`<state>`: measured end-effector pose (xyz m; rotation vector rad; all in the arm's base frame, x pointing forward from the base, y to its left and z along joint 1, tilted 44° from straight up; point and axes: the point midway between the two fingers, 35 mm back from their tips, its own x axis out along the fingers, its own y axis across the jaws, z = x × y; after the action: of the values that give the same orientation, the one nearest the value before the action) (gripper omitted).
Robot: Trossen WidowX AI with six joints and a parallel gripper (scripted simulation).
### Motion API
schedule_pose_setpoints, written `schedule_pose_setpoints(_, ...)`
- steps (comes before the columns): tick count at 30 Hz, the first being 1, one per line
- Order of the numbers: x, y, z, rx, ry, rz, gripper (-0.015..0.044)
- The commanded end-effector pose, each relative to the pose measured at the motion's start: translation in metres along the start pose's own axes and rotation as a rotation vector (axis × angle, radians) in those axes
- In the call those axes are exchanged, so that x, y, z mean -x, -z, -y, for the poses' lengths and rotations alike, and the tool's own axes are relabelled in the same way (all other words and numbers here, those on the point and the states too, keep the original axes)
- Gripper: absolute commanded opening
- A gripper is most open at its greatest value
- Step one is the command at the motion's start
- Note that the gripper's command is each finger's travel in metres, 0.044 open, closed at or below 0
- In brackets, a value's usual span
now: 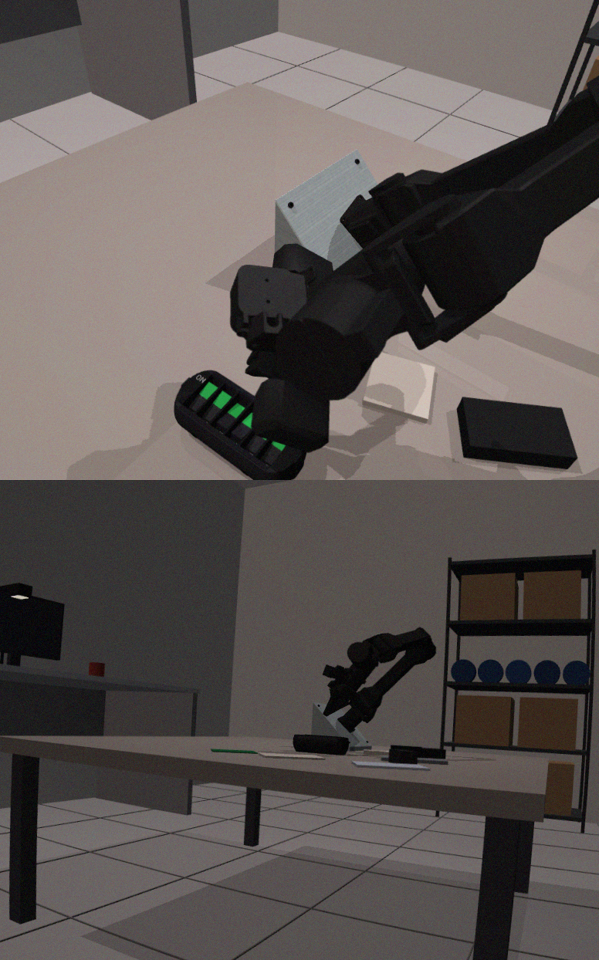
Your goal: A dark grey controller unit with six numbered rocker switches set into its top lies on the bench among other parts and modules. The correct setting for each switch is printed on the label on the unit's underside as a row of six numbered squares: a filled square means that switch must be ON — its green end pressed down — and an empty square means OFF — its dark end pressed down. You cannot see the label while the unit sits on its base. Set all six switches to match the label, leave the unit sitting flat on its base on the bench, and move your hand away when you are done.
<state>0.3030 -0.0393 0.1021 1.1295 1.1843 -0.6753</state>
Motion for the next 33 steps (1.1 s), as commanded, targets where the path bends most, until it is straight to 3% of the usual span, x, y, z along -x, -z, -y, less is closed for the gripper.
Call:
schedule_pose_setpoints(1,-0.003,-0.006,-0.01,0.256,0.014,-0.072,0.0)
schedule_pose_setpoints(17,-0.029,-0.027,-0.03,1.155,-0.094,-0.348,0.0)
schedule_pose_setpoints(33,-0.061,-0.05,-0.042,1.949,-0.53,-0.472,0.0)
